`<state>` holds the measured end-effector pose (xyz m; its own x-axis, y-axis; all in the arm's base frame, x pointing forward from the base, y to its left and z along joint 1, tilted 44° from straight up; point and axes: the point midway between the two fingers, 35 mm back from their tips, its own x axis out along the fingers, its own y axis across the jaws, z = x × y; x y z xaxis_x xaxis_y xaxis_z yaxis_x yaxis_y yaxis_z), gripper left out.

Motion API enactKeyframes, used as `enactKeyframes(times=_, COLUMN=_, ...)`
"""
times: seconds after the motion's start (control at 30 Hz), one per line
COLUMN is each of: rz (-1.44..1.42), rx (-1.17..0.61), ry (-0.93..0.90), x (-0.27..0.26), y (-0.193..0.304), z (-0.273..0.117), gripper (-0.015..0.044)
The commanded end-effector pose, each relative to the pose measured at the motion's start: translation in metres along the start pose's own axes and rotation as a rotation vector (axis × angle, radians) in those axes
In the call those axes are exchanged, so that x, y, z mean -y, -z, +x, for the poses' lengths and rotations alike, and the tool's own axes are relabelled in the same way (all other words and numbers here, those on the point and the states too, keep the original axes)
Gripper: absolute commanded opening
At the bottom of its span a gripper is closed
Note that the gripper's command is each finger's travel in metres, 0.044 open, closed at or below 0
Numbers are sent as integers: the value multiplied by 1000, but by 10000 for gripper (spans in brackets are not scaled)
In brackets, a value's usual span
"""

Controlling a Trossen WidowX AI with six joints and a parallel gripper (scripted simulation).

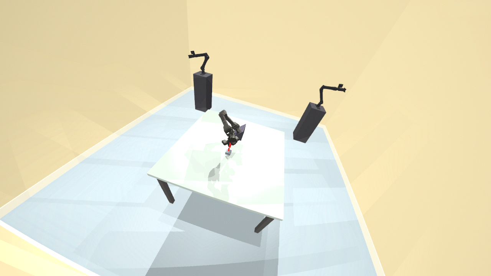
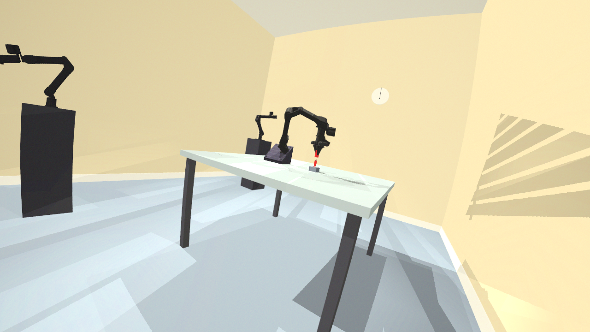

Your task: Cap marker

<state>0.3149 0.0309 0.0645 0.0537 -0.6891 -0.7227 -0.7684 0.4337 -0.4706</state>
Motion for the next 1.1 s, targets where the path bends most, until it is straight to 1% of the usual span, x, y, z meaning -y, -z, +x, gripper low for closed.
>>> enactKeyframes(times=0.0, rz=-6, rx=1, ry=4, x=3, y=2, z=-2, gripper=0)
enactKeyframes(times=0.33, rz=-6, rx=1, ry=4, x=3, y=1, z=8, gripper=0)
enactKeyframes(times=1.07, rz=-6, rx=1, ry=4, x=4, y=1, z=44, gripper=0)
